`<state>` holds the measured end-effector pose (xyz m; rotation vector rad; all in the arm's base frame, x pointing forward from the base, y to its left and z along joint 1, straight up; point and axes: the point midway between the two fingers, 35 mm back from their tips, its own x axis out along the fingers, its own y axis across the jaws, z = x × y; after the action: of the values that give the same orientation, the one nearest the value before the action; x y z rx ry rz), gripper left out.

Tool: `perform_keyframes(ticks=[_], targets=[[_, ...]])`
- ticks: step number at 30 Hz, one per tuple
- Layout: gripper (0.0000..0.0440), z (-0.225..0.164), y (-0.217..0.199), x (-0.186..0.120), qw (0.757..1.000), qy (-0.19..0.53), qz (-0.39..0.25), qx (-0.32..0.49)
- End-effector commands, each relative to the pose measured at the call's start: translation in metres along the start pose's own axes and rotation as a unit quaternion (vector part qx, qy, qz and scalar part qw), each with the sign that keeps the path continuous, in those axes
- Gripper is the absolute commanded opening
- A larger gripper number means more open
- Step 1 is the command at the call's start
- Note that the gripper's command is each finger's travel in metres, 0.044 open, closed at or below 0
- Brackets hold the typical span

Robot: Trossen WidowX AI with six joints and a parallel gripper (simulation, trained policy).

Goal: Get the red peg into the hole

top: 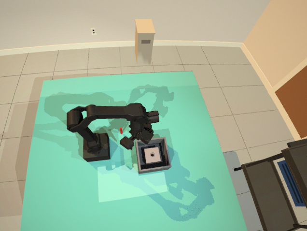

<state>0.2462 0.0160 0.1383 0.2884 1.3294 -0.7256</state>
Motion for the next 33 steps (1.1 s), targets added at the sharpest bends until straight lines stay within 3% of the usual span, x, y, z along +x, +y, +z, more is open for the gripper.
perform_keyframes(ticks=[1,17,33], targets=[[0.044,-0.025,0.004,-0.003,1.0,0.023,-0.001,0.004],[0.044,-0.125,0.017,0.001,0.994,0.097,-0.045,0.012],[0.044,-0.171,0.038,0.041,0.993,0.106,-0.044,-0.01]])
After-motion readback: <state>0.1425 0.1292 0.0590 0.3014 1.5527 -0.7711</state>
